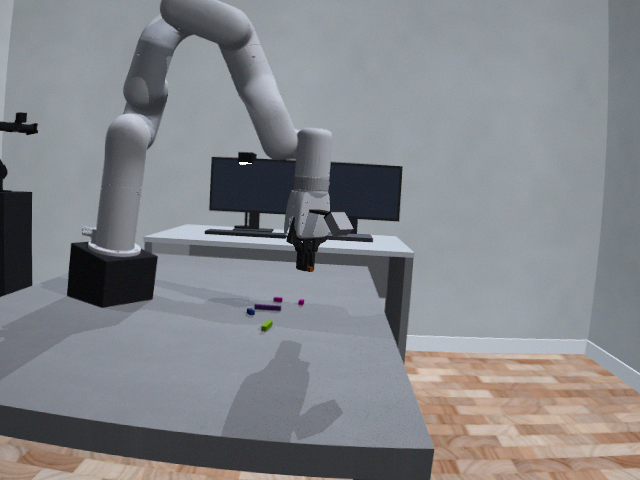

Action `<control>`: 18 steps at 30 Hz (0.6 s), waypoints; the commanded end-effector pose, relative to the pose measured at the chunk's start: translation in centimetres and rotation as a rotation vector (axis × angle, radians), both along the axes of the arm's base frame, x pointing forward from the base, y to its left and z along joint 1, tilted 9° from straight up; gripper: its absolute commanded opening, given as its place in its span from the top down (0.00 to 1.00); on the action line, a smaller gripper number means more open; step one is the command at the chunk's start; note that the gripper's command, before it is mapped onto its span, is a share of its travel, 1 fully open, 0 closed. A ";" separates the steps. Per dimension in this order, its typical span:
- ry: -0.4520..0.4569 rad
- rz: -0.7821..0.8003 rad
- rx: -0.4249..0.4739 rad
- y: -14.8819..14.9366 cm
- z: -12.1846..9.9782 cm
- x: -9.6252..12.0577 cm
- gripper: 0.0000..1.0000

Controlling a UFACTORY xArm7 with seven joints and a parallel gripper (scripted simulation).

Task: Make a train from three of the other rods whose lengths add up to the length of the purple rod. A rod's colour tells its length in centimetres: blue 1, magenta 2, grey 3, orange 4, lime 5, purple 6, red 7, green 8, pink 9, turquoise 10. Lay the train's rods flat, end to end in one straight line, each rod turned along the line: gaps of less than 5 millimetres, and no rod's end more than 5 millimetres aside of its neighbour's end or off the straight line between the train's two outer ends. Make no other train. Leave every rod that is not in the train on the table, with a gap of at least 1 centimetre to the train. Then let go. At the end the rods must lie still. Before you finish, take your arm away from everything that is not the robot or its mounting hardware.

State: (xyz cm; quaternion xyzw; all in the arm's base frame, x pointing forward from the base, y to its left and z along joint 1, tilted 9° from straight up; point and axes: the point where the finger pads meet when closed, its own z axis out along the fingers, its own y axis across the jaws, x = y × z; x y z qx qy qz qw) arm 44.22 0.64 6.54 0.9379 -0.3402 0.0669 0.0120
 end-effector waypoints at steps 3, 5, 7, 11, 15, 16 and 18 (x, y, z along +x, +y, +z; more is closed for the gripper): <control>0.005 -0.148 0.039 -1.9 -0.5 -5.0 0.96; -0.006 -0.197 0.041 -2.9 -0.6 -6.3 0.96; -0.020 -0.244 0.038 -4.0 -0.7 -7.4 0.96; -0.035 -0.288 0.032 -5.1 -0.7 -8.5 0.96; -0.047 -0.318 0.027 -5.8 -0.8 -9.2 0.96; -0.047 -0.318 0.027 -5.8 -0.8 -9.2 0.96; -0.047 -0.318 0.027 -5.8 -0.8 -9.2 0.96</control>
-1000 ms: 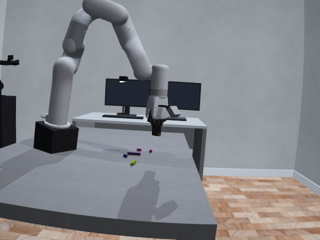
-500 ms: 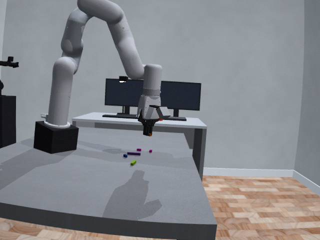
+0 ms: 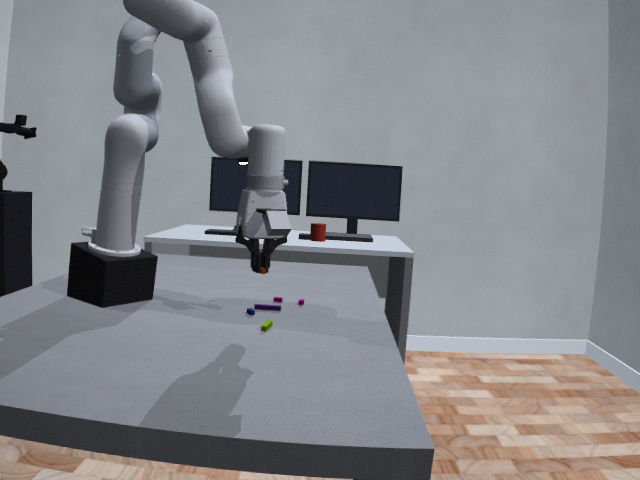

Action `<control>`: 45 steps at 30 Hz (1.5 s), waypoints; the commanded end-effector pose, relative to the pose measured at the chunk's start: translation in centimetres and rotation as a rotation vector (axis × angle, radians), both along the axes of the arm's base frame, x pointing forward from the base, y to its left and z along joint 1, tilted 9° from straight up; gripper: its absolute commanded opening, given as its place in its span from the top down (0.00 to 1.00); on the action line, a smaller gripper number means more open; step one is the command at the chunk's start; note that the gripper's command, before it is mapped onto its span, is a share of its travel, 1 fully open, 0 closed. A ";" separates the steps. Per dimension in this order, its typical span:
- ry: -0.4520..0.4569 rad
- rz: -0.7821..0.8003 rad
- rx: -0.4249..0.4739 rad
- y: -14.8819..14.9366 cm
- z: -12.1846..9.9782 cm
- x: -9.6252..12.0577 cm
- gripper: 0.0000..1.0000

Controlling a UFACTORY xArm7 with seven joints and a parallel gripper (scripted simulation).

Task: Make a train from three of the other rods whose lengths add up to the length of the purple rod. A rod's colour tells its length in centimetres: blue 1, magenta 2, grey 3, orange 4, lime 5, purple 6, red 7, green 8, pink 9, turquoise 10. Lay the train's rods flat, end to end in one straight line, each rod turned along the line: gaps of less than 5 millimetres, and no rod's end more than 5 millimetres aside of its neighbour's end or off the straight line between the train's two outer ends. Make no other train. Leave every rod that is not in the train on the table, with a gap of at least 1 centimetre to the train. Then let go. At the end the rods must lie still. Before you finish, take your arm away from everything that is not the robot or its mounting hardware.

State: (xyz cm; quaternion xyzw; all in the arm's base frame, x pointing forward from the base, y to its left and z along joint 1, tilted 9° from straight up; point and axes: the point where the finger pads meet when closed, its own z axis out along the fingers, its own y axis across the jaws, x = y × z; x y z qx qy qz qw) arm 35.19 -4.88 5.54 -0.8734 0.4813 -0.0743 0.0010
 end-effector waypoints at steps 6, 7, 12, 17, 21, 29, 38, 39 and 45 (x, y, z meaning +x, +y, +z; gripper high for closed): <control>-0.011 -0.010 -0.011 -0.3 0.2 -0.1 0.96; -0.011 -0.010 -0.011 -0.3 0.2 -0.1 0.96; -0.011 -0.010 -0.011 -0.3 0.2 -0.1 0.96; -0.010 -0.010 -0.012 -0.3 0.0 -0.1 0.96; -0.010 -0.010 -0.012 -0.4 -0.5 0.0 0.96; -0.010 -0.010 -0.012 -0.5 -1.4 0.1 0.96; -0.009 -0.010 -0.012 -0.5 -2.4 0.2 0.96; -0.010 -0.010 -0.012 -0.6 -2.5 0.2 0.96; -0.010 -0.010 -0.011 -0.6 -2.9 0.3 0.96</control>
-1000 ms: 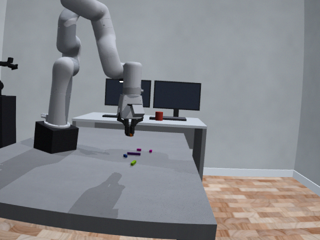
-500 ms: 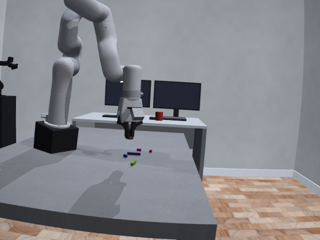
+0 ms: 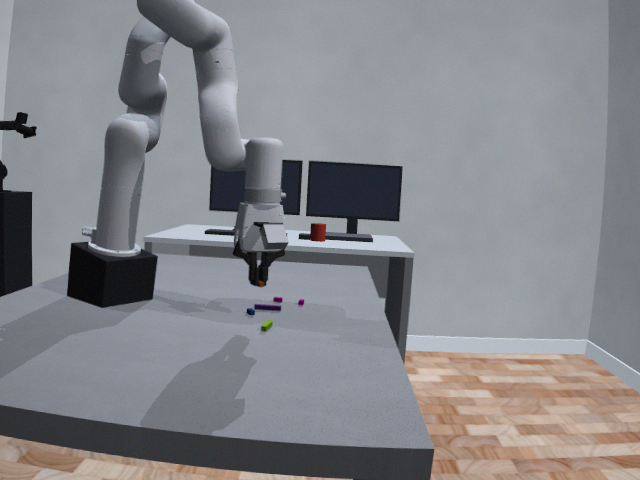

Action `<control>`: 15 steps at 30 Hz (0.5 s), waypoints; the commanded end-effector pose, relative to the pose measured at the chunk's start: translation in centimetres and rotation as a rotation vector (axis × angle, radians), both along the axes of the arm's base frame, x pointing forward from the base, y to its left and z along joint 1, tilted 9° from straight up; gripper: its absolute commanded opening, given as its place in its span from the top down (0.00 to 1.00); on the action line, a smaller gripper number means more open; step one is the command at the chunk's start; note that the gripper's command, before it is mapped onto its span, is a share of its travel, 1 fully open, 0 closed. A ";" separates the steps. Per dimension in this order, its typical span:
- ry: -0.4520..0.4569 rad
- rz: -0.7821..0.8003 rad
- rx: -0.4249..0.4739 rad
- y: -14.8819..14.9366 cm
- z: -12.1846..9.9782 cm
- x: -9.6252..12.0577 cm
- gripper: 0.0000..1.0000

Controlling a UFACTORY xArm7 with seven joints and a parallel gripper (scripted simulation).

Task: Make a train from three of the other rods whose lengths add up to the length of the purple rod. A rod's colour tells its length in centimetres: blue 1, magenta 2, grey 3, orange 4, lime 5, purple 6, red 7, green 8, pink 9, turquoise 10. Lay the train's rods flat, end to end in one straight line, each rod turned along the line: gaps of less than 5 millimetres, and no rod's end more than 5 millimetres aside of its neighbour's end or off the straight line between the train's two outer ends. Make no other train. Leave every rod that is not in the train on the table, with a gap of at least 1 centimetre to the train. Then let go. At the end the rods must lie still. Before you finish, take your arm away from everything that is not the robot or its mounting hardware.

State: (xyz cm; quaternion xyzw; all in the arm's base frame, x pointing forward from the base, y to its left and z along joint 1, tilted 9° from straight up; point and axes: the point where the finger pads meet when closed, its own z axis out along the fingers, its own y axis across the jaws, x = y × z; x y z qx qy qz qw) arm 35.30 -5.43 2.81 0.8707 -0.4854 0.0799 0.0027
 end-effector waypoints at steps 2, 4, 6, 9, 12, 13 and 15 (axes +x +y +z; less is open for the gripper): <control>-0.004 0.000 0.000 0.0 -0.4 0.2 0.96; -0.004 0.000 0.000 -0.1 -0.6 0.2 0.96; -0.004 0.000 0.000 -0.1 -1.0 0.3 0.96; -0.004 0.000 0.000 -0.1 -1.6 0.4 0.96; -0.004 0.000 0.000 -0.2 -2.3 0.4 0.96; -0.004 0.000 0.000 -0.2 -2.5 0.5 0.96; -0.004 0.000 0.000 -0.2 -2.5 0.5 0.96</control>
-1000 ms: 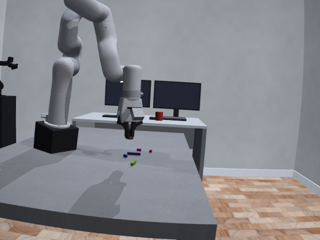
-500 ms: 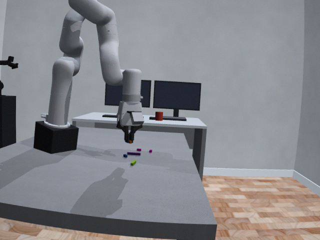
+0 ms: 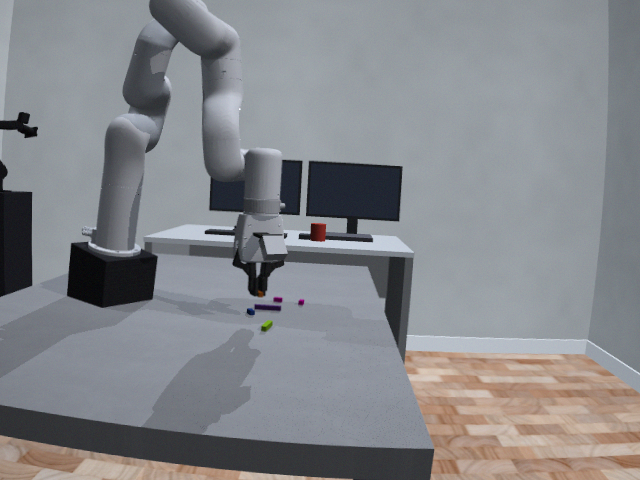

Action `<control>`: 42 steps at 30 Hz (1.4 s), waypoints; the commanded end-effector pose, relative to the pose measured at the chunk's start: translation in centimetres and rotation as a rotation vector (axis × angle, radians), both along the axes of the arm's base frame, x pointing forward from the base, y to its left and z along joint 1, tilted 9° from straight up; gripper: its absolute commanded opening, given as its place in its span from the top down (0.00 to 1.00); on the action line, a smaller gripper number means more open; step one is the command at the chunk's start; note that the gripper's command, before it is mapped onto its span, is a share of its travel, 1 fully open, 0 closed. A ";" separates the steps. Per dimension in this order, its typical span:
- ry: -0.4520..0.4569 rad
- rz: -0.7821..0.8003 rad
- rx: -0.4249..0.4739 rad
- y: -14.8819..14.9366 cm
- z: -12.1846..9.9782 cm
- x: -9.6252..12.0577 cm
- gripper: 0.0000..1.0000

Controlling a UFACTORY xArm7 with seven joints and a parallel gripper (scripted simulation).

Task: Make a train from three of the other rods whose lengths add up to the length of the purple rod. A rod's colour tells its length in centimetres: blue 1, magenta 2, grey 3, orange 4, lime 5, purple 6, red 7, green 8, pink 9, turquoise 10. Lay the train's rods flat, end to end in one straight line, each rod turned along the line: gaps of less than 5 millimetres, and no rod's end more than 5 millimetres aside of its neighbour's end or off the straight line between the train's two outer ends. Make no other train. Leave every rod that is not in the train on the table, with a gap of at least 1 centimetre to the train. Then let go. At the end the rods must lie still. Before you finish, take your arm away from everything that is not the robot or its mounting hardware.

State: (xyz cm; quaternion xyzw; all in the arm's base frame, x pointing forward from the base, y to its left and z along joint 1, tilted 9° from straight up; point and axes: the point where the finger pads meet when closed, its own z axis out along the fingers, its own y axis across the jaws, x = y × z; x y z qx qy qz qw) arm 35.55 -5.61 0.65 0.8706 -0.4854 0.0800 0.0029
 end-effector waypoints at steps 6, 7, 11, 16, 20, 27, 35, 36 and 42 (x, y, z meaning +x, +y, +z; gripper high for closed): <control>-0.004 0.000 0.000 -0.2 -1.8 0.4 0.96; -0.004 0.000 0.000 -0.2 -2.0 0.5 0.96; -0.004 0.000 0.000 -0.2 -2.8 0.6 0.96; -0.004 0.000 0.000 -0.3 -3.2 0.6 0.96; -0.004 0.000 0.000 -0.3 -3.4 0.6 0.96; -0.004 0.000 0.000 -0.3 -3.4 0.6 0.96; -0.004 0.000 0.000 -0.3 -3.4 0.6 0.96; -0.004 0.000 0.000 -0.3 -3.4 0.6 0.96; -0.004 0.000 0.000 -0.3 -3.4 0.6 0.96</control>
